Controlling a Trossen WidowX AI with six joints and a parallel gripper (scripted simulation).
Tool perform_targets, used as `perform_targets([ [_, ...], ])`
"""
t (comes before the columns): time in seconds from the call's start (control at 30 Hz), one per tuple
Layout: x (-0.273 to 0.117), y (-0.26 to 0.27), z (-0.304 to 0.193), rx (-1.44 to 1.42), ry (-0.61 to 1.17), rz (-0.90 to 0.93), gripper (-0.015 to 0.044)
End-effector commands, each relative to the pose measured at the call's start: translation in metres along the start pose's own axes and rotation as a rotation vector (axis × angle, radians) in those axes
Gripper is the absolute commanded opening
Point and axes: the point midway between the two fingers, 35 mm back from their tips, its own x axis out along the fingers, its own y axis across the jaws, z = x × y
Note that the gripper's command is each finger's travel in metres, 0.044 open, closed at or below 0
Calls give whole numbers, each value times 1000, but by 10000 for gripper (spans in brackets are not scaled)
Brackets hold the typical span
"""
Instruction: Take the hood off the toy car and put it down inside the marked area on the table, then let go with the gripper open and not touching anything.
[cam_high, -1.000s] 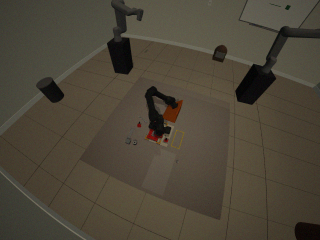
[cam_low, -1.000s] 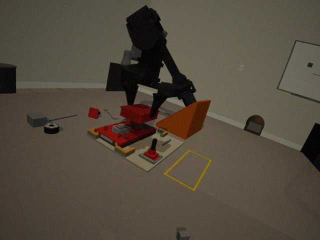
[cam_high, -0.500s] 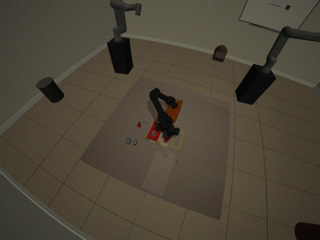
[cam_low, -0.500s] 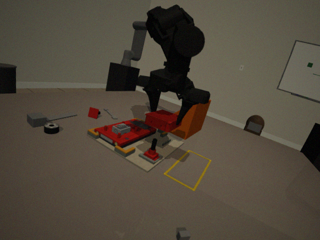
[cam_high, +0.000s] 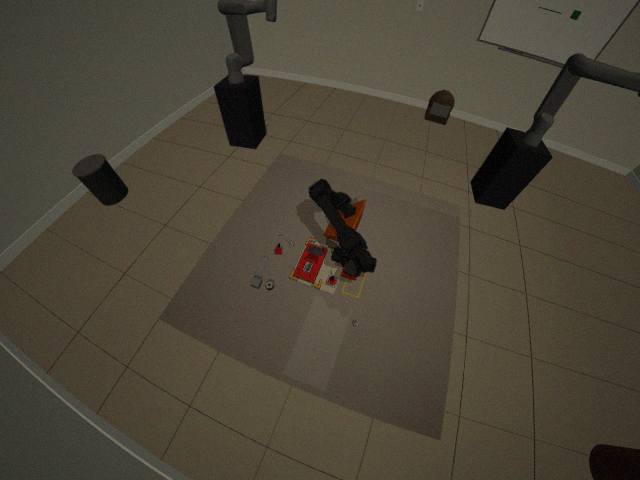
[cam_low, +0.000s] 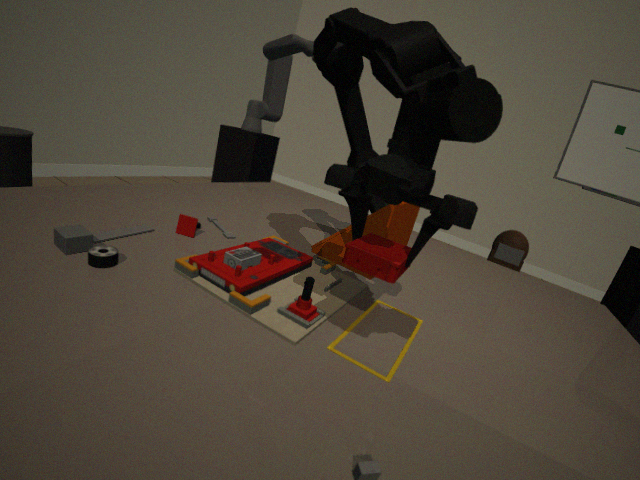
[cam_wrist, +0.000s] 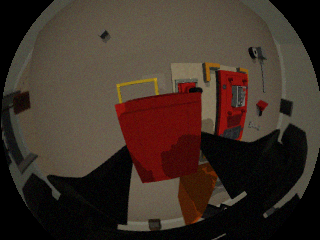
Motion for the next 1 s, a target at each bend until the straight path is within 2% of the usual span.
perform_targets([
  [0.0, 1, 17, -7, 12, 1, -3, 0],
  [0.2, 4, 36, -16, 17, 4, -13, 0],
  [0.97, 16, 36, -15, 17, 4, -12, 0],
])
